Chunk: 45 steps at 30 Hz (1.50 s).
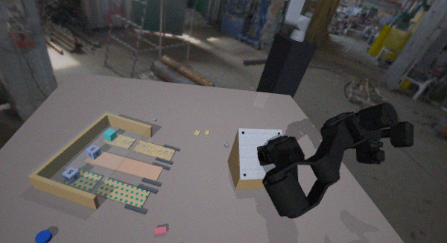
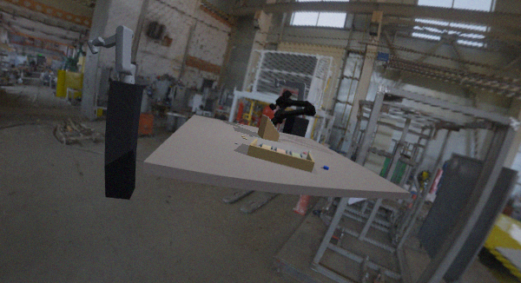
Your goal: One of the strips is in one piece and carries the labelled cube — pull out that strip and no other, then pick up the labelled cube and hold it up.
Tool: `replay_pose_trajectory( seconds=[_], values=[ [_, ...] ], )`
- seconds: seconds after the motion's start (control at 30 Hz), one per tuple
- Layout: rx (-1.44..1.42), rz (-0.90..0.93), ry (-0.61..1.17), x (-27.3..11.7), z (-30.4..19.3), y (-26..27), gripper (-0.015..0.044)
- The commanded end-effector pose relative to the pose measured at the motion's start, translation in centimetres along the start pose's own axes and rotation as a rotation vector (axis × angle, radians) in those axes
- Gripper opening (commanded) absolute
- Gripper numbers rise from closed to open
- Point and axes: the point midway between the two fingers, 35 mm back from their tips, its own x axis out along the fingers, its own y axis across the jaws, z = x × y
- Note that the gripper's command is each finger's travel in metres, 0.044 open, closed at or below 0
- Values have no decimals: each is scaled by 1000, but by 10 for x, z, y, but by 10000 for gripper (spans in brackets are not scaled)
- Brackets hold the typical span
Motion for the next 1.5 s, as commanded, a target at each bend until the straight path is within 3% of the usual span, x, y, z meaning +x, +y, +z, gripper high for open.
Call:
replay_pose_trajectory(
  seconds=[0.0,0.33,0.57,0.77,1.1,1.47],
  values=[
    [-6,-2,10,-1,-2,-1,400],
    [-344,-43,603,-66,-125,-35,400],
    [-585,16,1069,-156,-188,-62,400],
    [-779,112,1445,-242,-211,-91,400],
    [-1054,425,2131,-401,-180,-142,400],
    [-1128,1002,2855,-527,-54,-182,400]
  ],
)
